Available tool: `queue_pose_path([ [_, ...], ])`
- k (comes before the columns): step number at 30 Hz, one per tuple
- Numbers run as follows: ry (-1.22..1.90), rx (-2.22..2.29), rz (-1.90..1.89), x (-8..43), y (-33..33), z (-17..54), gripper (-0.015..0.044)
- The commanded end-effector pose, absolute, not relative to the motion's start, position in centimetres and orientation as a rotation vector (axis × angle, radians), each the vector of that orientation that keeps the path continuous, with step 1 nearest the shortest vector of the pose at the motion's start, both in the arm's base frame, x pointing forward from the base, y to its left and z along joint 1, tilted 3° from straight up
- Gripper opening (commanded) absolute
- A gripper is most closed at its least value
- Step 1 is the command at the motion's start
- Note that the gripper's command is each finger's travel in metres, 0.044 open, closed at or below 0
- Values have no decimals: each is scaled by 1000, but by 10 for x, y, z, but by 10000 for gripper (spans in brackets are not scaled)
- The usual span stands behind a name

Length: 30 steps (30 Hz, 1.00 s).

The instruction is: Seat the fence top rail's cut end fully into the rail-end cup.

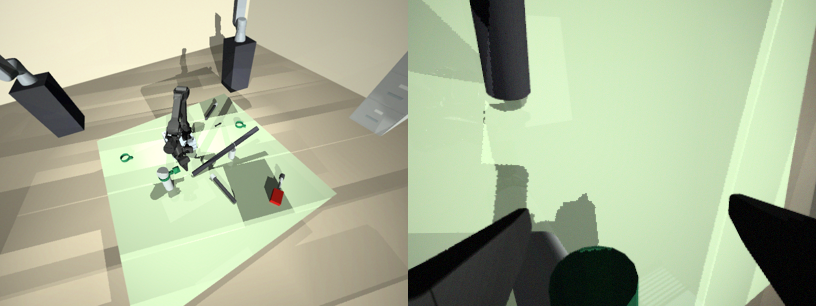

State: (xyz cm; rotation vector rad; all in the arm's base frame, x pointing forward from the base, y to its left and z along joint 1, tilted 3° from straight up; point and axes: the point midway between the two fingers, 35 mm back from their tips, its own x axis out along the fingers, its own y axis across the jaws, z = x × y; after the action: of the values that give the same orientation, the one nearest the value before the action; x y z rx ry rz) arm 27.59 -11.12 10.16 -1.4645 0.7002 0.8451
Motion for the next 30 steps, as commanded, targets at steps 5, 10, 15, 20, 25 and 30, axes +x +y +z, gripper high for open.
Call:
queue_pose_path([
  [5, 788, -1236, 734, 278, -91, 117, 440],
  [10, 889, -904, 557, 276, -62, 139, 440],
  [15, 956, -572, 370, 268, -34, 161, 440],
  [20, 987, -235, 180, 255, -9, 182, 440],
  [25, 989, -3, 51, 243, 5, 196, 440],
  [30, 989, 0, 50, 243, 6, 196, 440],
])
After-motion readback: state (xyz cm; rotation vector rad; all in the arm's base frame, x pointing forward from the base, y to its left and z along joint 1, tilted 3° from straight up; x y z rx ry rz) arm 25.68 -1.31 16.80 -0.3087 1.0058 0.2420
